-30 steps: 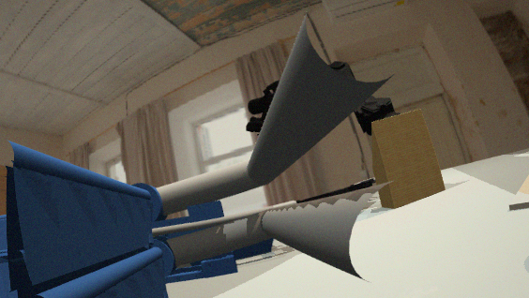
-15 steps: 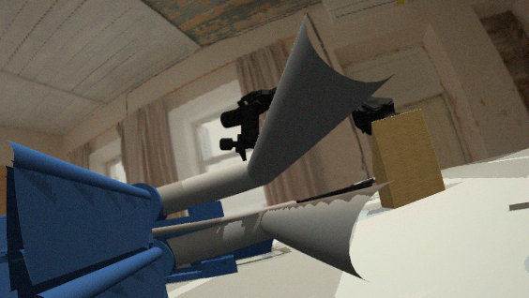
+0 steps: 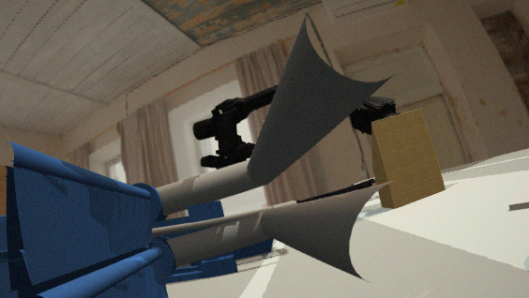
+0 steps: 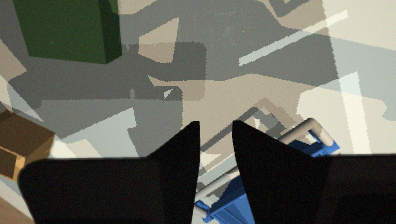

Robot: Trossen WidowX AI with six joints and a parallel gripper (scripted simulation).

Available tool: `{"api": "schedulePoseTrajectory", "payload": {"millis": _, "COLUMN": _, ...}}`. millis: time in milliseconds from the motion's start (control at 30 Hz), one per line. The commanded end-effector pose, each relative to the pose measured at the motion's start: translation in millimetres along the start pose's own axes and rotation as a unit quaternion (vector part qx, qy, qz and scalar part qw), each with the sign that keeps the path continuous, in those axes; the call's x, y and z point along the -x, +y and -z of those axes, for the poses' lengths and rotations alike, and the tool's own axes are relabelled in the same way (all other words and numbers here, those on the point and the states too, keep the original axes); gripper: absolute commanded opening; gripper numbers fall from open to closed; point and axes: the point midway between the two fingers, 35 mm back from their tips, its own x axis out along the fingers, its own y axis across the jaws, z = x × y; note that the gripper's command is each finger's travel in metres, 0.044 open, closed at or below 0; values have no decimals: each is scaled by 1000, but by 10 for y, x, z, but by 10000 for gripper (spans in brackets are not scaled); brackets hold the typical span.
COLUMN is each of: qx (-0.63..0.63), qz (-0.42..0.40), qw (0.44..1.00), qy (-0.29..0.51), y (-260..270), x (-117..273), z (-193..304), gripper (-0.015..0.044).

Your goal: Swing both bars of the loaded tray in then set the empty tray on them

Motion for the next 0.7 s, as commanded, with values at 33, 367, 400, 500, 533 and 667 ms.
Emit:
{"api": "schedulePoseTrajectory", "payload": {"millis": 33, "qx": -236, "qz": 19, "qw": 971, "qy": -30, "y": -145, "x": -315, "z": 670, "gripper": 87}}
{"api": "schedulePoseTrajectory", "payload": {"millis": 367, "qx": -388, "qz": 20, "qw": 920, "qy": -54, "y": -276, "x": -503, "z": 1020, "gripper": 87}}
{"api": "schedulePoseTrajectory", "payload": {"millis": 400, "qx": -388, "qz": 20, "qw": 920, "qy": -54, "y": -276, "x": -503, "z": 1020, "gripper": 87}}
{"api": "schedulePoseTrajectory", "payload": {"millis": 500, "qx": -388, "qz": 20, "qw": 920, "qy": -54, "y": -276, "x": -503, "z": 1020, "gripper": 87}}
{"api": "schedulePoseTrajectory", "payload": {"millis": 533, "qx": -388, "qz": 20, "qw": 920, "qy": -54, "y": -276, "x": -503, "z": 1020, "gripper": 87}}
{"api": "schedulePoseTrajectory", "payload": {"millis": 667, "qx": -388, "qz": 20, "qw": 920, "qy": -54, "y": -276, "x": -503, "z": 1020, "gripper": 87}}
